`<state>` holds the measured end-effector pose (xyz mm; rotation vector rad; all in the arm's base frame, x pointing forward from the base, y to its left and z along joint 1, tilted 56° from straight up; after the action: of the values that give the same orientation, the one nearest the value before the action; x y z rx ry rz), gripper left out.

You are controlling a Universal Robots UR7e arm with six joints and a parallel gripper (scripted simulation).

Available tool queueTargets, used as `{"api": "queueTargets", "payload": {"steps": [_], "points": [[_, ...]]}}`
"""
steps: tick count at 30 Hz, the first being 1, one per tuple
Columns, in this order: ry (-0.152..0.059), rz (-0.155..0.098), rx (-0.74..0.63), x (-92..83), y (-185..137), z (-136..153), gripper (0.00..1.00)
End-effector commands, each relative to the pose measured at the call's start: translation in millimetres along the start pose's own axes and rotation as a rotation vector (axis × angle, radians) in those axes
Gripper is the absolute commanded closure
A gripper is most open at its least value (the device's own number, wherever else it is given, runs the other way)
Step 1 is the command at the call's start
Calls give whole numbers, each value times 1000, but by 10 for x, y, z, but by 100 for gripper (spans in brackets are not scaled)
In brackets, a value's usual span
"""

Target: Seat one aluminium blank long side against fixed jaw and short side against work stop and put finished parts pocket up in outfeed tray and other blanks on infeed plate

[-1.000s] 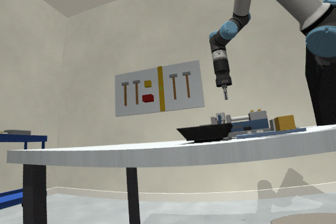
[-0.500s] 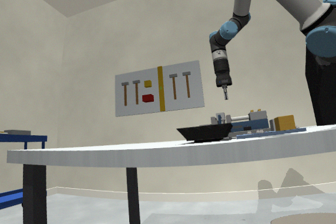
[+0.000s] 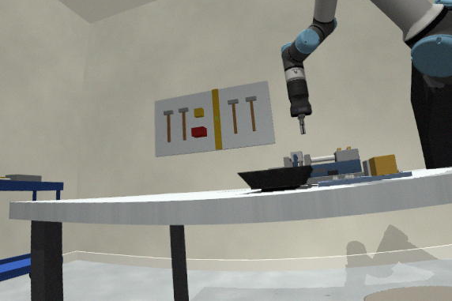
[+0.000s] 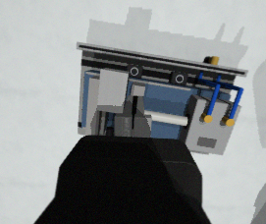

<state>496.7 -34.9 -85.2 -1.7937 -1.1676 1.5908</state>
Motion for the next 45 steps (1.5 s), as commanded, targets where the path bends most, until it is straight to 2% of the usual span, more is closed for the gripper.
{"api": "queueTargets", "payload": {"steps": [1,14,16,18,31,33,35,45], "points": [[3,1,-129,-29,80,-49,100],[3,1,-431,-31,198,-132,100],[3,1,-431,-31,198,-132,100],[3,2,-512,-31,226,-152,100],[3,2,-790,-30,312,-213,100],[3,2,-790,-30,312,-213,100],[3,2,-871,-29,335,-228,100],[3,3,-1083,-26,390,-260,100]]}}
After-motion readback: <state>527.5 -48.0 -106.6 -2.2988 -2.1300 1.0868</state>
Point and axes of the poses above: the point where the finger pads meet when closed, its own x axis out along the fingers, its own z axis across the jaws, y = z × x, the point moved 8 cm from there along -x, back along the fingers, and after that the axes turned 1 degree about -x, right-handed, at the moved point
